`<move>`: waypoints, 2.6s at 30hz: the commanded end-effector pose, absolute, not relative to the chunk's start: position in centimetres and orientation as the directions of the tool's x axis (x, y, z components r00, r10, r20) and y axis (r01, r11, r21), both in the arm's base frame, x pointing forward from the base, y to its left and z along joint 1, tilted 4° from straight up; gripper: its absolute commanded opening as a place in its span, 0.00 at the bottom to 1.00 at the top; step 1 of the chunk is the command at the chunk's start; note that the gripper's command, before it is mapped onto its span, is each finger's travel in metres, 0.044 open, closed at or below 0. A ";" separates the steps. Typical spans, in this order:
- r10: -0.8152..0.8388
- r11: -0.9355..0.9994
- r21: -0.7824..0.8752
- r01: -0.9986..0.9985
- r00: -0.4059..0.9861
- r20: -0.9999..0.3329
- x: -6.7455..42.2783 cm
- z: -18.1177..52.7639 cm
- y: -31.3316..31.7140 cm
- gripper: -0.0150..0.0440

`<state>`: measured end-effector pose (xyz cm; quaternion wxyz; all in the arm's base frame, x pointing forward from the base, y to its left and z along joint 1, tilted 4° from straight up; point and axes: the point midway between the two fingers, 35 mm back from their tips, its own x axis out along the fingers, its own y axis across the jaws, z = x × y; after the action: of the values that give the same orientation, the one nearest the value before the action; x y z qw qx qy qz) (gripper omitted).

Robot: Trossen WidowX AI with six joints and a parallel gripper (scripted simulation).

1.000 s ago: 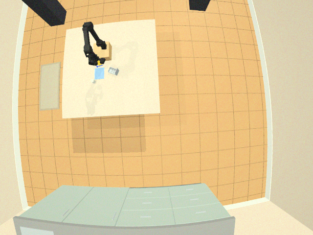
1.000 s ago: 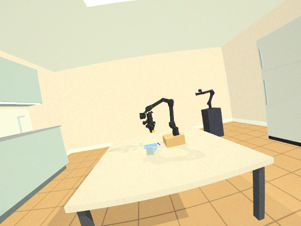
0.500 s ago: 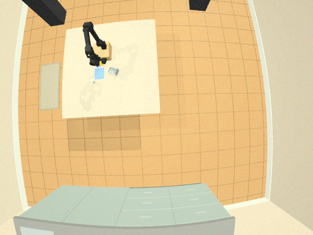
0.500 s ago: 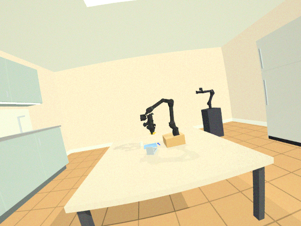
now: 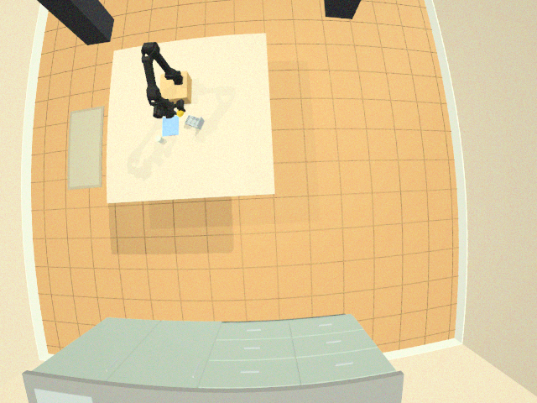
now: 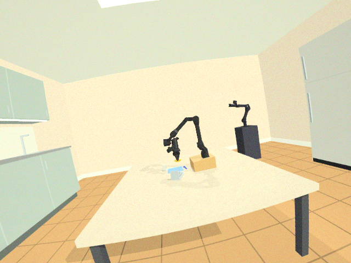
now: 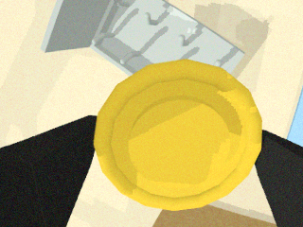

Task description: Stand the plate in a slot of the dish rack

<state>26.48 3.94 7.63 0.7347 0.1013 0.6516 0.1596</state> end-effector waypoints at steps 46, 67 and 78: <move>0.888 0.406 -0.026 -0.914 0.401 -0.224 26.3 3.0 4.4 0.25; 0.911 0.383 -0.057 -0.922 0.387 -0.139 26.2 2.5 4.4 0.25; 0.910 0.382 -0.057 -0.922 0.386 -0.150 26.7 0.7 5.0 0.25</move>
<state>26.88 4.64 1.27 0.8300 -0.0726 0.0434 0.5514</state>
